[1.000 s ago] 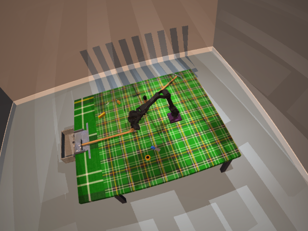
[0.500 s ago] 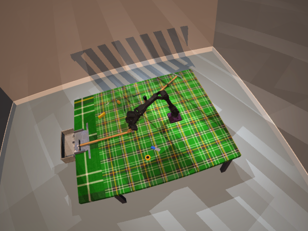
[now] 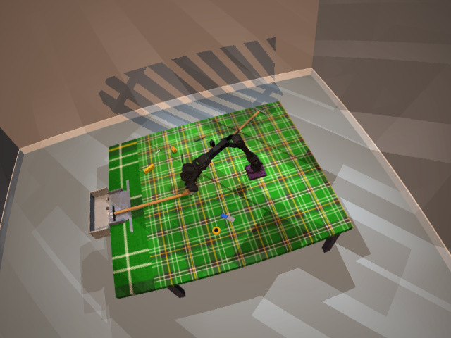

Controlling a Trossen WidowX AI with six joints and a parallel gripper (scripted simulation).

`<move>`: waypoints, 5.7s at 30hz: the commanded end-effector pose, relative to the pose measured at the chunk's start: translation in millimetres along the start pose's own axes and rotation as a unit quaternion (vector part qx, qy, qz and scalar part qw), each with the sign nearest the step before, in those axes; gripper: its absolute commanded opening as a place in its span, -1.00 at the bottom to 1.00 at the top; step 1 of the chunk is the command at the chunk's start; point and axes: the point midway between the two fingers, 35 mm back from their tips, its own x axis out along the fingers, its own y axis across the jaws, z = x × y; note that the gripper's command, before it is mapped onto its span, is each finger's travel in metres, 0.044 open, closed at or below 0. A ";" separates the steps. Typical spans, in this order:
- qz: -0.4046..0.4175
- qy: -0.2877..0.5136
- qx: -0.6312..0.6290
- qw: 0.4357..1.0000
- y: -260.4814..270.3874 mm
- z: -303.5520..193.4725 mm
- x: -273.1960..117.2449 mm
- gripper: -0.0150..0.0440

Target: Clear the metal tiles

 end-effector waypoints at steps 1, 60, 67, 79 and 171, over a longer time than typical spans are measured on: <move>0.002 -0.007 -0.003 1.000 0.3 10.7 2.7 -0.49; 0.001 -0.005 -0.002 1.000 -3.3 19.6 8.1 -0.49; 0.001 -0.005 -0.002 1.000 -2.5 13.8 0.1 -0.49; 0.001 -0.005 -0.002 1.000 -1.2 3.2 -13.1 -0.49; 0.002 -0.006 -0.003 1.000 -1.6 -106.4 -91.9 -0.49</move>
